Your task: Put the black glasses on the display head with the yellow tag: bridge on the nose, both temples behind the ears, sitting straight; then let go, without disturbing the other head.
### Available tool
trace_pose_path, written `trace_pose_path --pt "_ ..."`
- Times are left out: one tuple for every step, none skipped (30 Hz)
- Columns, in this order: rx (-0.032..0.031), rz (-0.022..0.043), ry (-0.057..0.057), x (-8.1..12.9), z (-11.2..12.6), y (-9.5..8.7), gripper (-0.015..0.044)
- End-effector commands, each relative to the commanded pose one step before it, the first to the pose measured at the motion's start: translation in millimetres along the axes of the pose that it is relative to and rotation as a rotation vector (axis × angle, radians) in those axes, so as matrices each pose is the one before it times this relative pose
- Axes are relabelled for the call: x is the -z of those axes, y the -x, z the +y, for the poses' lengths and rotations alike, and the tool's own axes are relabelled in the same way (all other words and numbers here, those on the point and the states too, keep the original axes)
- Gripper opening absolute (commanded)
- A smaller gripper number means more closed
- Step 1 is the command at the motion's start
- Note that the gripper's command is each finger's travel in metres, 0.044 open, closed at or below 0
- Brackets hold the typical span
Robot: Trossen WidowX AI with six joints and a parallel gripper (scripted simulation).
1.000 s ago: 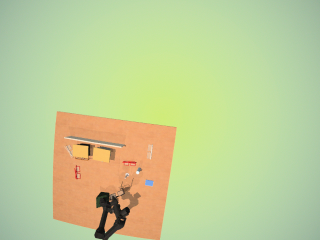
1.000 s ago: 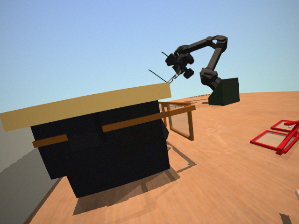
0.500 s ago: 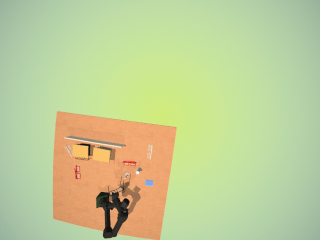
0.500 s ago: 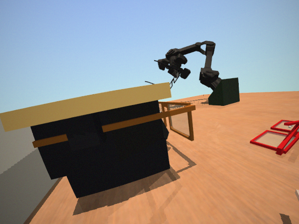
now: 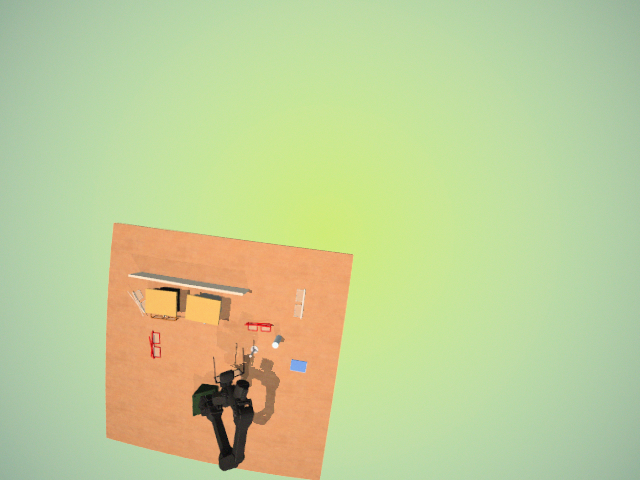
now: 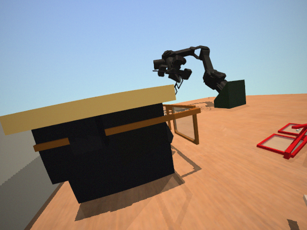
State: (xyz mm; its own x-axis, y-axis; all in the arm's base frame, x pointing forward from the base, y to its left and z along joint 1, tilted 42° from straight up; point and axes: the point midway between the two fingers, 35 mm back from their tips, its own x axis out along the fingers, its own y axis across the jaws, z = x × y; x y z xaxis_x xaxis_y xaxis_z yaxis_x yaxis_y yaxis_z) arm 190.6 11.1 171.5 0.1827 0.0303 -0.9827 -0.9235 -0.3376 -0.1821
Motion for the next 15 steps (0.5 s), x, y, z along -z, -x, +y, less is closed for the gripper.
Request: trace_pose_path --pt "-0.05719 0.02341 -0.0306 -2.96 -10.25 -9.54 0.0000" --pt "-0.01339 0.00585 -0.0064 -1.26 -2.06 -2.34 0.0000" --pt "-0.01313 0.00636 -0.0062 -1.35 -2.07 -2.33 0.0000" --pt "-0.01284 0.00687 -0.0061 -1.45 -2.07 -2.31 0.0000" --pt "-0.01254 0.00736 -0.0059 -1.55 -2.07 -2.30 0.0000" --pt "-0.01223 0.00785 -0.0058 -1.64 -2.07 -2.28 0.0000" --pt "-0.01190 0.00832 -0.0057 -1.74 -2.07 -2.27 0.0000" --pt "-0.01155 0.00879 -0.0055 -1.84 -2.06 -2.25 0.0000" --pt "-0.01118 0.00924 -0.0054 -1.93 -2.04 -2.23 0.0000" --pt "-0.01080 0.00968 -0.0053 -2.03 -2.03 -2.21 0.0000" --pt "-0.01040 0.01011 -0.0052 -2.13 -2.01 -2.19 0.0000" --pt "-0.00999 0.01053 -0.0051 -2.22 -1.99 -2.16 0.0000" --pt "-0.00957 0.01093 -0.0050 -2.32 -1.96 -2.14 0.0000" --pt "-0.00913 0.01132 -0.0049 -2.42 -1.93 -2.11 0.0000" --pt "-0.00868 0.01170 -0.0048 -2.51 -1.90 -2.08 0.0000"
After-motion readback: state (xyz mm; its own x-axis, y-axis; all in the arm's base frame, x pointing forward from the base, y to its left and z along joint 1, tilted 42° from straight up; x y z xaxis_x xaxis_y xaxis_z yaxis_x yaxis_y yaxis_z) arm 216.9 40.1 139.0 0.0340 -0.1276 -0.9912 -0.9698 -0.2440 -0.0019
